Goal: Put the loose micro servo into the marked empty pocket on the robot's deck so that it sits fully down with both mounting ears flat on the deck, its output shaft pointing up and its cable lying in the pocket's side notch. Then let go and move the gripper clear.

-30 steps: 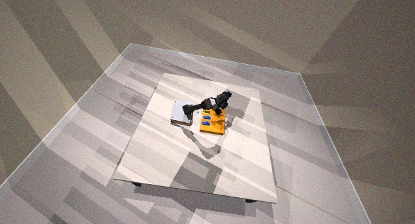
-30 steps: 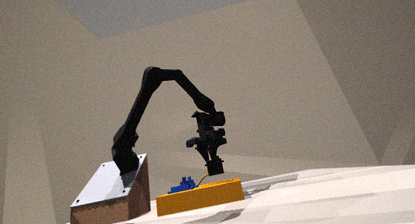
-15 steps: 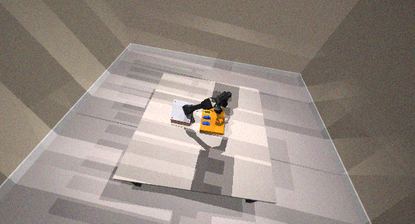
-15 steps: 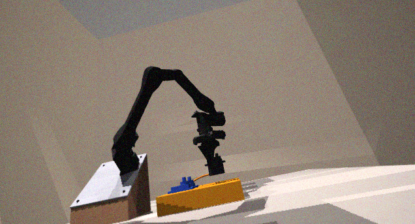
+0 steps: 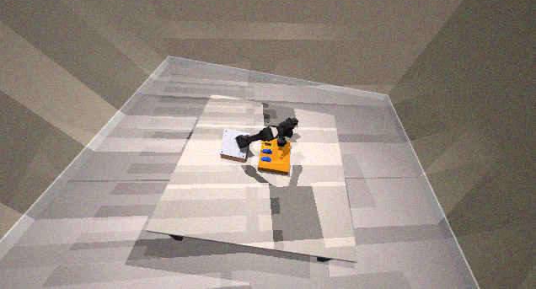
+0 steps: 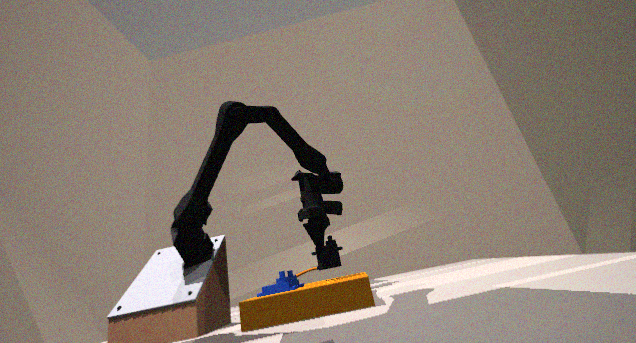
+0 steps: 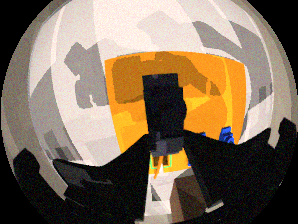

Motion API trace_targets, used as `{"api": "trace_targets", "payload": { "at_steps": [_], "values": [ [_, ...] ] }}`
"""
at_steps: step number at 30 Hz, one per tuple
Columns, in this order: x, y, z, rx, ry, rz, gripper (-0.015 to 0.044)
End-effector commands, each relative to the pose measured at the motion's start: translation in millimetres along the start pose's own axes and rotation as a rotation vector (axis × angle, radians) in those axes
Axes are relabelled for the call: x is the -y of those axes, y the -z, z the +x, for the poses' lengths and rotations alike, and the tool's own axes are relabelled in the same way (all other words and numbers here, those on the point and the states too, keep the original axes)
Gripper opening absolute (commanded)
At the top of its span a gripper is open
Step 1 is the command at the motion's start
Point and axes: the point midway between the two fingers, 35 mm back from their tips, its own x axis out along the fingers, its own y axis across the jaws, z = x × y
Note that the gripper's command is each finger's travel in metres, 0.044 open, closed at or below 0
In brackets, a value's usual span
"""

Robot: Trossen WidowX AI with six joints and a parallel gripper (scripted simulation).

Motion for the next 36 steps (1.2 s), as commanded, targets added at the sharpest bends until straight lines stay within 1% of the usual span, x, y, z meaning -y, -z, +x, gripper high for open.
{"api": "trace_targets", "payload": {
  "at_steps": [1, 20, 27, 36],
  "values": [
    [-2, 14, -2, 0.004, -0.004, -0.005, 0.0000],
    [-2, 100, -2, 0.000, -0.005, -0.008, 0.0000],
    [-2, 103, 1, 0.000, -0.005, -0.008, 0.0000],
    [-2, 103, 15, 0.000, -0.005, -0.008, 0.0000]
  ]
}}
